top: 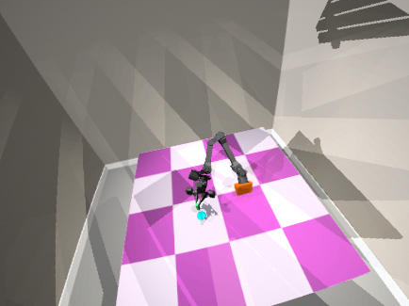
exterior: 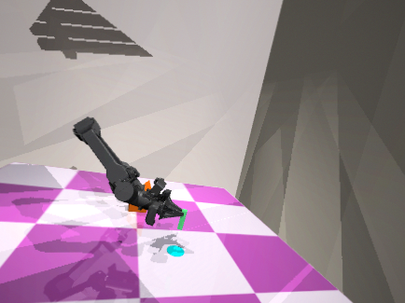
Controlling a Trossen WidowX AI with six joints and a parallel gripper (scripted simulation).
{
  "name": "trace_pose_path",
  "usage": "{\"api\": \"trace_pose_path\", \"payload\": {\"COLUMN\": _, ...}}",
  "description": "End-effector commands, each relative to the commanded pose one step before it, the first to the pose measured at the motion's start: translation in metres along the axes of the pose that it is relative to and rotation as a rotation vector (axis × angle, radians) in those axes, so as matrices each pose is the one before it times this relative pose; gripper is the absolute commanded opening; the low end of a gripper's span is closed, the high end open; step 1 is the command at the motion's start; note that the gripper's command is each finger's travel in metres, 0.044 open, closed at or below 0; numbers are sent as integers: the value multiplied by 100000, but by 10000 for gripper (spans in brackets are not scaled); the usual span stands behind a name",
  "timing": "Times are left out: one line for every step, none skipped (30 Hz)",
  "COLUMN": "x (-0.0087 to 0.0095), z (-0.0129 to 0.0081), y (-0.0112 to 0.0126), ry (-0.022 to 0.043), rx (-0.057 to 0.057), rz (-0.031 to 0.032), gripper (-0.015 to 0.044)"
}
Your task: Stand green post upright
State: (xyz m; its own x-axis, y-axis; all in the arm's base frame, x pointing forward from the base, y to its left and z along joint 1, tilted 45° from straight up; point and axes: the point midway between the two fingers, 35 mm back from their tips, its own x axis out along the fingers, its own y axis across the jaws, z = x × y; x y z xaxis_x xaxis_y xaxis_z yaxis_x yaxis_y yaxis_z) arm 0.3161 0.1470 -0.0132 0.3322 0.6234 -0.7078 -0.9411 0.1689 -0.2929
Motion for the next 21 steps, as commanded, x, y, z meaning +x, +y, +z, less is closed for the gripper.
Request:
{"api": "trace_pose_path", "payload": {"x": 289, "z": -1928, "y": 269, "ry": -20, "rx": 430, "rz": 979, "gripper": 23}}
{"api": "trace_pose_path", "payload": {"x": 39, "z": -504, "y": 14, "ry": 7, "rx": 4, "rz": 3, "gripper": 23}}
{"api": "trace_pose_path", "payload": {"x": 36, "z": -502, "y": 22, "ry": -6, "rx": 8, "rz": -4, "gripper": 23}}
{"api": "trace_pose_path", "payload": {"x": 32, "z": -500, "y": 31, "ry": -19, "rx": 13, "rz": -12, "gripper": 23}}
{"api": "trace_pose_path", "payload": {"x": 28, "z": -497, "y": 39, "ry": -31, "rx": 18, "rz": -20, "gripper": 23}}
{"api": "trace_pose_path", "payload": {"x": 24, "z": -495, "y": 47, "ry": -44, "rx": 22, "rz": -29, "gripper": 23}}
{"api": "trace_pose_path", "payload": {"x": 21, "z": -492, "y": 55, "ry": -56, "rx": 26, "rz": -38, "gripper": 23}}
{"api": "trace_pose_path", "payload": {"x": 17, "z": -488, "y": 63, "ry": -68, "rx": 30, "rz": -47, "gripper": 23}}
{"api": "trace_pose_path", "payload": {"x": 11, "z": -396, "y": 57, "ry": -64, "rx": 28, "rz": -45, "gripper": 23}}
{"api": "trace_pose_path", "payload": {"x": 6, "z": -237, "y": 37, "ry": -42, "rx": 18, "rz": -30, "gripper": 23}}
{"api": "trace_pose_path", "payload": {"x": 2, "z": -79, "y": 13, "ry": -15, "rx": 6, "rz": -11, "gripper": 23}}
{"api": "trace_pose_path", "payload": {"x": 14, "z": -63, "y": -2, "ry": 30, "rx": 1, "rz": -20, "gripper": 23}}
{"api": "trace_pose_path", "payload": {"x": 41, "z": -188, "y": -6, "ry": 88, "rx": 2, "rz": -60, "gripper": 23}}
{"api": "trace_pose_path", "payload": {"x": 69, "z": -313, "y": -6, "ry": 146, "rx": 5, "rz": -100, "gripper": 23}}
{"api": "trace_pose_path", "payload": {"x": 90, "z": -416, "y": -3, "ry": 190, "rx": 8, "rz": -132, "gripper": 23}}
{"api": "trace_pose_path", "payload": {"x": 90, "z": -417, "y": 4, "ry": 187, "rx": 10, "rz": -131, "gripper": 23}}
{"api": "trace_pose_path", "payload": {"x": 67, "z": -314, "y": 7, "ry": 139, "rx": 8, "rz": -99, "gripper": 23}}
{"api": "trace_pose_path", "payload": {"x": 40, "z": -189, "y": 6, "ry": 82, "rx": 6, "rz": -59, "gripper": 23}}
{"api": "trace_pose_path", "payload": {"x": 13, "z": -63, "y": 2, "ry": 27, "rx": 2, "rz": -20, "gripper": 23}}
{"api": "trace_pose_path", "payload": {"x": 0, "z": 0, "y": 0, "ry": 0, "rx": 0, "rz": 0, "gripper": 23}}
{"api": "trace_pose_path", "payload": {"x": 0, "z": 0, "y": 0, "ry": 0, "rx": 0, "rz": 0, "gripper": 23}}
